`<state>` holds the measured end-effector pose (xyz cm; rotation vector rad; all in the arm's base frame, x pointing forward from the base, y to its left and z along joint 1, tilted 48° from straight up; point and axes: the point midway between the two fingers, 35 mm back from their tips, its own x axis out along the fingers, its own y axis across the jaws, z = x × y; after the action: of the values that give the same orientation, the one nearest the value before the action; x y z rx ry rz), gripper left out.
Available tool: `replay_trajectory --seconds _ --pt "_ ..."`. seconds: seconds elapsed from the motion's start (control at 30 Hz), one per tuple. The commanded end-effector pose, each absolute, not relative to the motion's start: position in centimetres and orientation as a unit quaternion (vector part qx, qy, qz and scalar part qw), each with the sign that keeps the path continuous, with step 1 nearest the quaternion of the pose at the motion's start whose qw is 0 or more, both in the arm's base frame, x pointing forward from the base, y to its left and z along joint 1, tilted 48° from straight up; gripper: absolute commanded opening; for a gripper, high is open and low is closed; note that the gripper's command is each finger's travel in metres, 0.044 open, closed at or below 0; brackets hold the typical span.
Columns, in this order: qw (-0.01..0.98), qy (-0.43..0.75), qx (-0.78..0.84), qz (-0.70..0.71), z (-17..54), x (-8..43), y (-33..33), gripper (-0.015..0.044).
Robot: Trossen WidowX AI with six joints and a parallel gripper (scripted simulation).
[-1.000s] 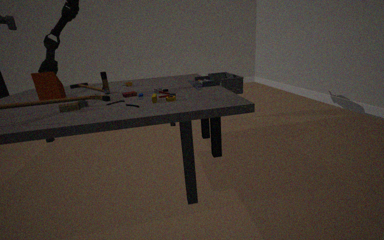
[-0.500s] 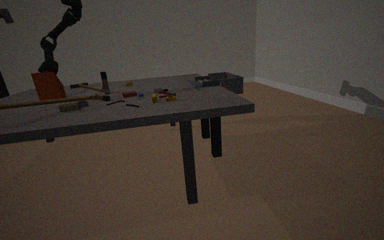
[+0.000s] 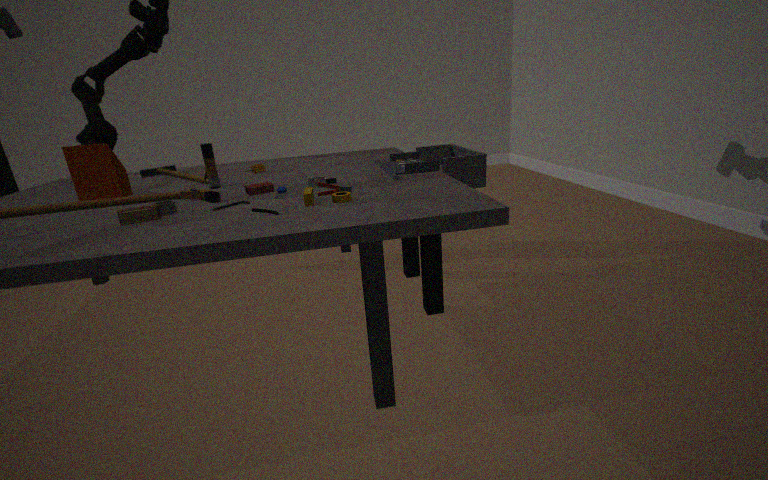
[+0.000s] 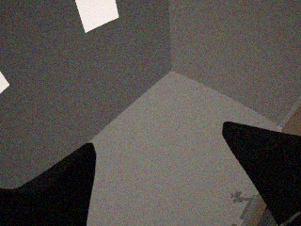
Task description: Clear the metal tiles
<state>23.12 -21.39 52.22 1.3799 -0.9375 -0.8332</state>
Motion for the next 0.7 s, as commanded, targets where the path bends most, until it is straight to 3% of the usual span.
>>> replay_trajectory --seconds 0.0,0.67 --pt "0.616 -0.383 0.595 -0.346 52.6 23.1 -19.8 0.0440" --pt "0.725 -0.257 0.582 -0.265 53.6 22.2 -11.8 0.0440"
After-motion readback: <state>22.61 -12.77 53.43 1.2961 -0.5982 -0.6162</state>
